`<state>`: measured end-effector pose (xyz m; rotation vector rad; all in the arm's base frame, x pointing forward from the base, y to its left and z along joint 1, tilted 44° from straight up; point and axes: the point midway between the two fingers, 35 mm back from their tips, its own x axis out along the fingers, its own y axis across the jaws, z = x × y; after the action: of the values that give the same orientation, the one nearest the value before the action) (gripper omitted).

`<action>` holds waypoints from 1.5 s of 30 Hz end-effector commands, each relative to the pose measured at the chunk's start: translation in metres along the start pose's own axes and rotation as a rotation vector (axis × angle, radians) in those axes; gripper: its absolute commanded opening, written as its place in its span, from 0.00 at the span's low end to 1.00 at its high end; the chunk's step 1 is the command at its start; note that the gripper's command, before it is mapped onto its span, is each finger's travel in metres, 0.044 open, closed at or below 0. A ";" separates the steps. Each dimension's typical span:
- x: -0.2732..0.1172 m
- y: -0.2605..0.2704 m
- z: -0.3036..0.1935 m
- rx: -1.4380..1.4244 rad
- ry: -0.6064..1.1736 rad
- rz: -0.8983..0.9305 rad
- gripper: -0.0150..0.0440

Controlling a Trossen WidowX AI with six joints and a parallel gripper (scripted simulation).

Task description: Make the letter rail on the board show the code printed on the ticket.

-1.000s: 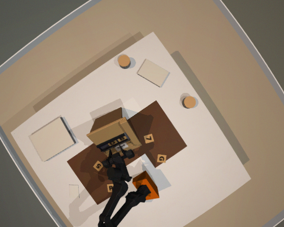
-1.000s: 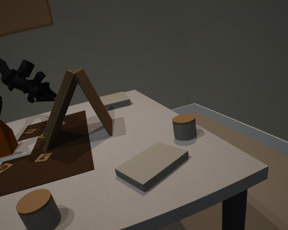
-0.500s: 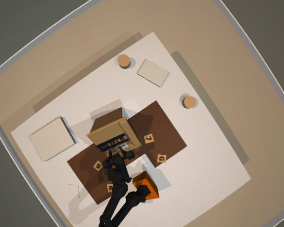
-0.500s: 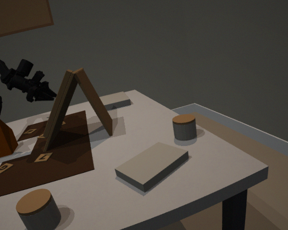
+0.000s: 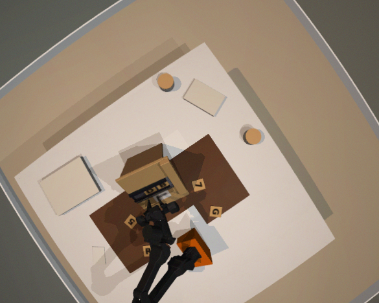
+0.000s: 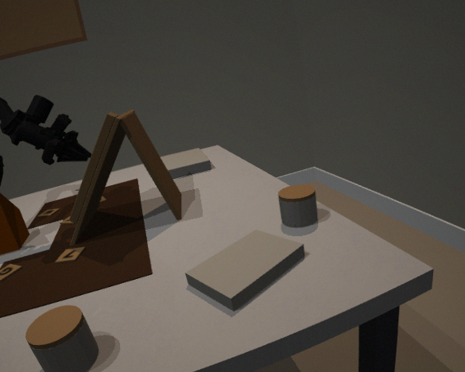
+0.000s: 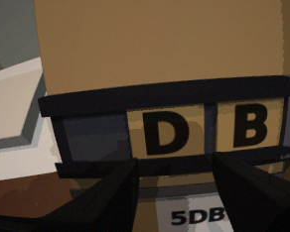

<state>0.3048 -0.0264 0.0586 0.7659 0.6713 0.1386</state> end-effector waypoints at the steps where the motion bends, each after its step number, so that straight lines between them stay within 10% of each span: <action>1: 0.000 0.000 0.000 0.001 0.001 0.000 0.40; 5: 0.000 0.000 0.000 0.001 0.001 0.000 0.25; 16: 0.001 0.000 0.000 0.000 0.007 -0.002 0.25; 34: 0.019 0.036 0.023 -0.014 0.668 -0.003 0.25; 45: 0.018 0.039 0.024 -0.012 0.692 0.003 0.25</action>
<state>0.3391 -0.0086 0.0858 0.6995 1.2853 0.3953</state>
